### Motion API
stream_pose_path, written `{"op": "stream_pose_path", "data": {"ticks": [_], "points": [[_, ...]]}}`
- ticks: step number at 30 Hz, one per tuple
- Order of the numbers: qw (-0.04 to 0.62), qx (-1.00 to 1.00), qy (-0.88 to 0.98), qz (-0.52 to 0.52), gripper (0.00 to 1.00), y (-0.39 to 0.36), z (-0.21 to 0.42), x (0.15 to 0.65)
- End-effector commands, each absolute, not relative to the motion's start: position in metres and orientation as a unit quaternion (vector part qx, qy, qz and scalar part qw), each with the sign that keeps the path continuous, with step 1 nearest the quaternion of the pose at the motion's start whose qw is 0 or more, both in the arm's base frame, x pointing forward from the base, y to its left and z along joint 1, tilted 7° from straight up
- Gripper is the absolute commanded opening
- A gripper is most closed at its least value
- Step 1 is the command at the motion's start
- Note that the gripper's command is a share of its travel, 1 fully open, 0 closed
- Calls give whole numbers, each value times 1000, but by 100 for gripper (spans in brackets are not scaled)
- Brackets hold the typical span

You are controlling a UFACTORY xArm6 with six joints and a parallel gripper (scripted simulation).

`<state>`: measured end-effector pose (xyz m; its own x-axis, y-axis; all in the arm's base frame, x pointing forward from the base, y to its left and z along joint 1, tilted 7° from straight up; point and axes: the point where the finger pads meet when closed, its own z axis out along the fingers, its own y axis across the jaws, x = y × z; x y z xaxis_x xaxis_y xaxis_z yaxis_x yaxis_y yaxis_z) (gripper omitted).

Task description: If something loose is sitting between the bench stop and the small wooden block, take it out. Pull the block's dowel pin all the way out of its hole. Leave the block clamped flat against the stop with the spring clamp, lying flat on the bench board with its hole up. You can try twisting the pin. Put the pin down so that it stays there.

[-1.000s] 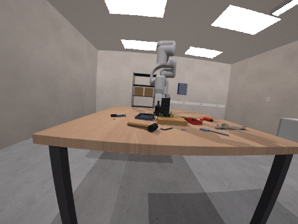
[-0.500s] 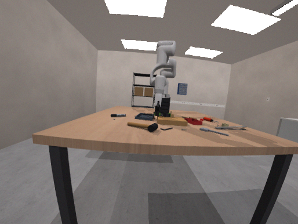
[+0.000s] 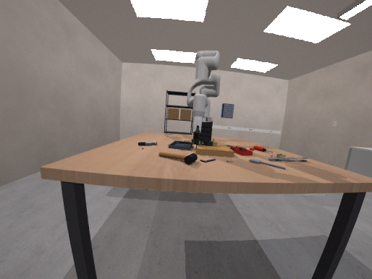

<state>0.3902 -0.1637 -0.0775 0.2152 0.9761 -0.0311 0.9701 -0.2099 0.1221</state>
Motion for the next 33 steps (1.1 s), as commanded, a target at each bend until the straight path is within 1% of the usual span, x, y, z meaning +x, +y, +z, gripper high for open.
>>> {"op": "stream_pose_path", "data": {"ticks": [1, 23, 33], "points": [[59, 777, 626, 27, 50, -164, -76, 392], [59, 777, 626, 27, 50, -164, -75, 391], [59, 777, 626, 27, 50, -163, -63, 390]]}}
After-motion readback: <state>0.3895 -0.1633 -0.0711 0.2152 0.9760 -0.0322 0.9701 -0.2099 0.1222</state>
